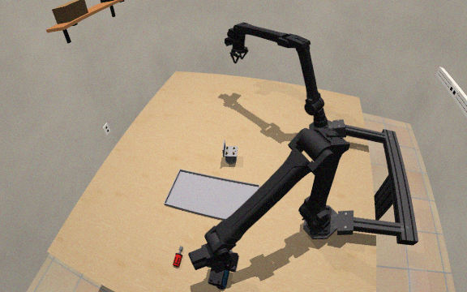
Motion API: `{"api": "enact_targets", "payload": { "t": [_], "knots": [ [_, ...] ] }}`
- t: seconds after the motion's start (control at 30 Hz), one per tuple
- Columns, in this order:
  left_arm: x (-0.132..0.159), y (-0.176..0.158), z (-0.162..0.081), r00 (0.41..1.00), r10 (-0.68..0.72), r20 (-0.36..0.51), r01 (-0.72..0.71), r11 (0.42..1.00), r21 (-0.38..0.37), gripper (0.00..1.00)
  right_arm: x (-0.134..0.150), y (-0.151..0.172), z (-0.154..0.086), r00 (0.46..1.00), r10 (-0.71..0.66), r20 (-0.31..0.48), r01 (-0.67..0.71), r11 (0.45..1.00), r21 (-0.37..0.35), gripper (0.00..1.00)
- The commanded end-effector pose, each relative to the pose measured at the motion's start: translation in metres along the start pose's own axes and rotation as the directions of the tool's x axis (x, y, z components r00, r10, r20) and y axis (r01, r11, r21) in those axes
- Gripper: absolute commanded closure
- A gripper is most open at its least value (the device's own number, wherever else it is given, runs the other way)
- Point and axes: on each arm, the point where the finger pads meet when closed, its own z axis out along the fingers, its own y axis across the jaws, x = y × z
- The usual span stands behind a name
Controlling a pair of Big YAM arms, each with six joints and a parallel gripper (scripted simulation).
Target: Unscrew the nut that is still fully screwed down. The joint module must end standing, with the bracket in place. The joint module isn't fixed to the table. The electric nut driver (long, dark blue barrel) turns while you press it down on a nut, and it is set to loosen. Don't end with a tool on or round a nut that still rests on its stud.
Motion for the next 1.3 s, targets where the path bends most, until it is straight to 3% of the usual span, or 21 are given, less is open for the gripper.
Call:
{"api": "enact_targets", "payload": {
  "t": [0.0,0.1,0.13,0.2,0.23,0.3,0.37,0.47,0.53,0.6,0.67,0.7,0.77,0.8,0.87,0.93,1.0,1.1,1.17,1.23,1.27],
  "knots": [
    [-0.006,-0.011,-0.009,1.000,0.009,0.014,-0.010,1.000,0.025,0.35,-0.011,0.023,-0.003,0.996,-0.065,0.064,0.066,0.998,-0.011,0.14],
    [-0.006,-0.011,-0.009,1.000,0.009,0.014,-0.010,1.000,0.025,0.35,-0.012,0.028,0.002,0.994,-0.077,0.071,0.078,0.997,-0.015,0.14],
    [-0.006,-0.011,-0.009,1.000,0.009,0.014,-0.010,1.000,0.025,0.35,-0.028,0.014,-0.024,0.990,-0.065,0.128,0.064,0.998,0.014,0.14],
    [-0.006,-0.011,-0.009,1.000,0.009,0.014,-0.010,1.000,0.025,0.35,-0.028,0.014,-0.024,0.990,-0.065,0.128,0.064,0.998,0.014,0.14],
    [-0.006,-0.011,-0.009,1.000,0.009,0.014,-0.010,1.000,0.025,0.35,-0.012,0.026,0.001,0.994,-0.073,0.086,0.075,0.997,-0.014,0.14],
    [-0.006,-0.011,-0.009,1.000,0.009,0.014,-0.010,1.000,0.025,0.35,-0.015,0.047,0.007,0.988,-0.113,0.107,0.117,0.993,-0.032,0.14],
    [-0.006,-0.011,-0.009,1.000,0.009,0.014,-0.010,1.000,0.025,0.35,-0.016,0.057,0.038,0.987,-0.132,0.088,0.137,0.989,-0.056,0.14],
    [-0.006,-0.011,-0.009,1.000,0.009,0.014,-0.010,1.000,0.025,0.35,-0.018,0.076,0.049,0.979,-0.166,0.116,0.175,0.982,-0.072,0.14],
    [-0.006,-0.011,-0.009,1.000,0.009,0.014,-0.010,1.000,0.025,0.35,-0.020,0.089,0.031,0.966,-0.191,0.176,0.206,0.976,-0.069,0.14],
    [-0.006,-0.011,-0.009,1.000,0.009,0.014,-0.010,1.000,0.025,0.35,-0.022,0.102,0.034,0.956,-0.213,0.201,0.232,0.970,-0.076,0.14],
    [-0.006,-0.011,-0.009,1.000,0.009,0.014,-0.010,1.000,0.025,0.35,-0.027,0.101,0.030,0.954,-0.214,0.211,0.233,0.970,-0.070,0.14],
    [-0.006,-0.011,-0.009,1.000,0.009,0.014,-0.010,1.000,0.025,0.35,-0.042,0.087,0.013,0.948,-0.200,0.248,0.218,0.975,-0.045,0.14],
    [-0.006,-0.011,-0.009,1.000,0.009,0.014,-0.010,1.000,0.025,0.35,-0.042,0.087,0.013,0.948,-0.200,0.248,0.218,0.975,-0.045,0.14],
    [-0.006,-0.011,-0.009,1.000,0.009,0.014,-0.010,1.000,0.025,0.35,-0.021,0.097,0.036,0.956,-0.205,0.209,0.224,0.972,-0.073,0.14],
    [-0.006,-0.011,-0.009,1.000,0.009,0.014,-0.010,1.000,0.025,0.35,-0.021,0.121,0.041,0.942,-0.243,0.233,0.270,0.959,-0.090,0.14],
    [-0.006,-0.011,-0.009,1.000,0.009,0.014,-0.010,1.000,0.025,0.35,-0.018,0.133,0.068,0.940,-0.261,0.220,0.291,0.950,-0.112,0.14],
    [-0.006,-0.011,-0.009,1.000,0.009,0.014,-0.010,1.000,0.025,0.35,-0.017,0.147,0.076,0.930,-0.281,0.236,0.315,0.941,-0.123,0.14],
    [-0.006,-0.011,-0.009,1.000,0.009,0.014,-0.010,1.000,0.025,0.35,-0.017,0.166,0.057,0.899,-0.309,0.309,0.359,0.926,-0.118,0.14],
    [-0.006,-0.011,-0.009,1.000,0.009,0.014,-0.010,1.000,0.025,0.35,-0.016,0.179,0.061,0.886,-0.326,0.331,0.384,0.915,-0.125,0.14],
    [-0.006,-0.011,-0.009,1.000,0.009,0.014,-0.010,1.000,0.025,0.35,-0.022,0.179,0.063,0.885,-0.327,0.332,0.383,0.916,-0.122,0.14],
    [-0.006,-0.011,-0.009,1.000,0.009,0.014,-0.010,1.000,0.025,0.35,-0.039,0.165,0.047,0.877,-0.312,0.364,0.368,0.925,-0.096,0.14]
  ]
}}
